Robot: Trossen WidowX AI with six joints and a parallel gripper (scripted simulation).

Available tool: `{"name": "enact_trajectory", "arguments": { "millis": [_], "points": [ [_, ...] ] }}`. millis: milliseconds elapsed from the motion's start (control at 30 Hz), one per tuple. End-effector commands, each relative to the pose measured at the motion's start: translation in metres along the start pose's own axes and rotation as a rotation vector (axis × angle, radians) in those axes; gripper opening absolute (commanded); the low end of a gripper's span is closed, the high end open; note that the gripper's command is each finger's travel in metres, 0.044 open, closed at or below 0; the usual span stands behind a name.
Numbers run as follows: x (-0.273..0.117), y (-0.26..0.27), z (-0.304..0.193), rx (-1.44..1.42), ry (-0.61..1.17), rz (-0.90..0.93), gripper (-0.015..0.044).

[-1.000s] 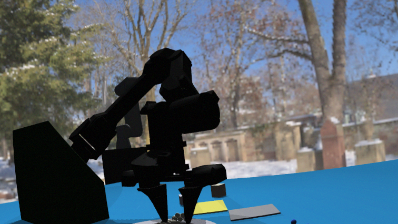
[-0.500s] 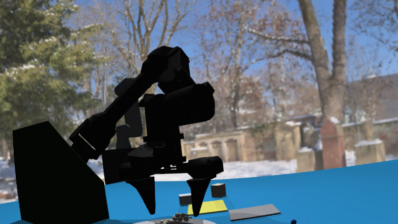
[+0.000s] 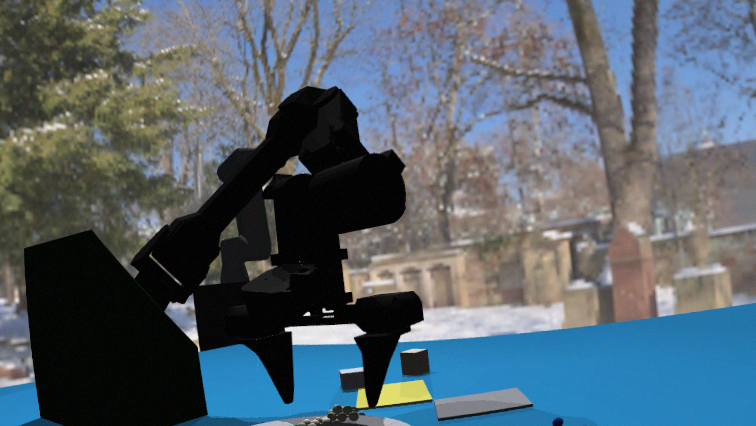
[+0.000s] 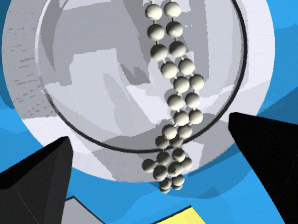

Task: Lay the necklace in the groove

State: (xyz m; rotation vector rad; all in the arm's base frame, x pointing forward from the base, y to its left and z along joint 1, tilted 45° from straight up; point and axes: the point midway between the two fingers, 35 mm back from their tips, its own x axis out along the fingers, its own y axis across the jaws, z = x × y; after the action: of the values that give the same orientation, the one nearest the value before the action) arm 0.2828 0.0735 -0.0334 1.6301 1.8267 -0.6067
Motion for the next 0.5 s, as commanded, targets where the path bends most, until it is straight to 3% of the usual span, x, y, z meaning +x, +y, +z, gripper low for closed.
{"name": "enact_trajectory", "arguments": {
  "millis": [0,67,300,467],
  "points": [
    [-0.001,0.0,0.001,-0.005,-0.006,-0.002,0.044],
    [-0.001,0.0,0.001,-0.005,-0.006,-0.002,0.044],
    [-0.017,-0.013,-0.036,-0.488,-0.004,-0.004,0.0256],
    [-0.019,-0.015,-0.04,-0.547,-0.004,-0.004,0.025]
  ]
}}
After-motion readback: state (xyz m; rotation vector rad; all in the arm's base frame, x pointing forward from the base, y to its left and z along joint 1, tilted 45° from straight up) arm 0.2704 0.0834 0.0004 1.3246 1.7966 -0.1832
